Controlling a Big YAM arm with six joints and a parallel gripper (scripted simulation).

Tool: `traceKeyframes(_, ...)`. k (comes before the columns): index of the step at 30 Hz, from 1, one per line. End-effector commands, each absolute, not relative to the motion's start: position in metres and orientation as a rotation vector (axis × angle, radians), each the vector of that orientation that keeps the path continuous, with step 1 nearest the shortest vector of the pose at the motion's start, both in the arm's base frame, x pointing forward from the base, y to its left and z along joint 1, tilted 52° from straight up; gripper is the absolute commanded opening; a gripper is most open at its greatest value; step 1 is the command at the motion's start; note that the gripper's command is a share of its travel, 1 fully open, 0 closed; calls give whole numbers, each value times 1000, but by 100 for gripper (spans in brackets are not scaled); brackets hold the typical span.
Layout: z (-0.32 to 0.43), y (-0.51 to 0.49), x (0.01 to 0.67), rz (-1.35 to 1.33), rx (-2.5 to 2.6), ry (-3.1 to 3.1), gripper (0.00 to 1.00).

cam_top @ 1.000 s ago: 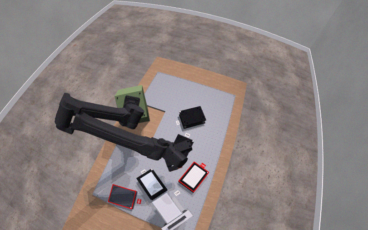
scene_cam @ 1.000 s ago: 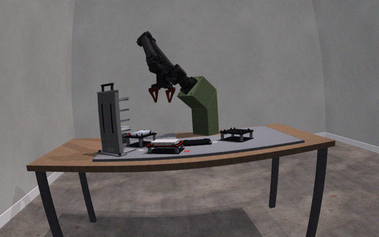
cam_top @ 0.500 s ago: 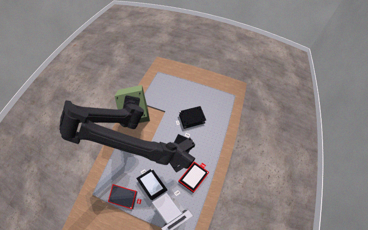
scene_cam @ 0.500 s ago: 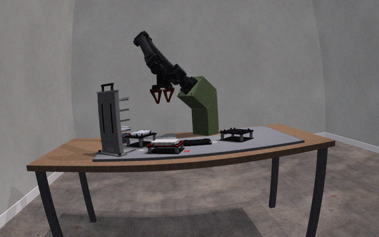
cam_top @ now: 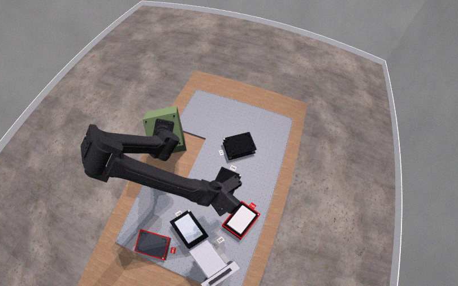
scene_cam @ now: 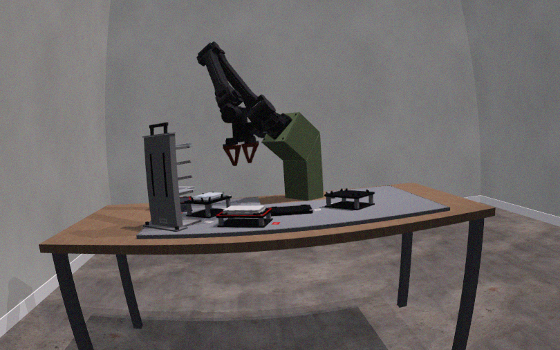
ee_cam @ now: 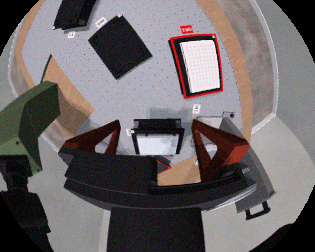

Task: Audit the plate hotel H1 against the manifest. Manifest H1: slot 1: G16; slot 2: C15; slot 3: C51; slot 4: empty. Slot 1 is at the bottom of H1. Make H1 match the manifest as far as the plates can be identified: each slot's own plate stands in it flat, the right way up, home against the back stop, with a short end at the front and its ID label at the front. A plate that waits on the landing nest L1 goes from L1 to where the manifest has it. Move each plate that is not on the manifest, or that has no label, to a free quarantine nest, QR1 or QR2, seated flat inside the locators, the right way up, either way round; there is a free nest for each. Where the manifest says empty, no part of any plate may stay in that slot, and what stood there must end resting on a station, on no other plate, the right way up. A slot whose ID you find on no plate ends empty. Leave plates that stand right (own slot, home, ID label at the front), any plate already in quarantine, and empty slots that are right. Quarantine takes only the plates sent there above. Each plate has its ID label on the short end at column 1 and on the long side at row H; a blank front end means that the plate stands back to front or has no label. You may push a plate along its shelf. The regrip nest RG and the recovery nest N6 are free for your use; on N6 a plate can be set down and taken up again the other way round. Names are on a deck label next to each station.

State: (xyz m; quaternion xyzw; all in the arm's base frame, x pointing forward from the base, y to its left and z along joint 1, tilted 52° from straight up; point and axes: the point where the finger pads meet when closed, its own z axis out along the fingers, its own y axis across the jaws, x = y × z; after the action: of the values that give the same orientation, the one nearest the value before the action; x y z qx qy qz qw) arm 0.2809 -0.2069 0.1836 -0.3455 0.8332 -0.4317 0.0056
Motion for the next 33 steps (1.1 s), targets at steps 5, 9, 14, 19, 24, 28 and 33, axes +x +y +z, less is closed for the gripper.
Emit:
traceKeyframes(5, 170, -226, 287, -1365, -1107, 2603, 100)
traceKeyframes(9, 162, -236, 291, -1365, -1108, 2604, 100)
traceKeyframes(14, 167, -241, 293, -1386, -1088, 2587, 100)
traceKeyframes(19, 169, -238, 298, -1377, -1091, 2582, 100)
traceKeyframes(24, 169, -238, 298, -1377, -1091, 2582, 100)
traceKeyframes(28, 169, -238, 298, -1377, -1091, 2582, 100)
traceKeyframes(33, 169, -238, 298, -1377, -1091, 2582, 100)
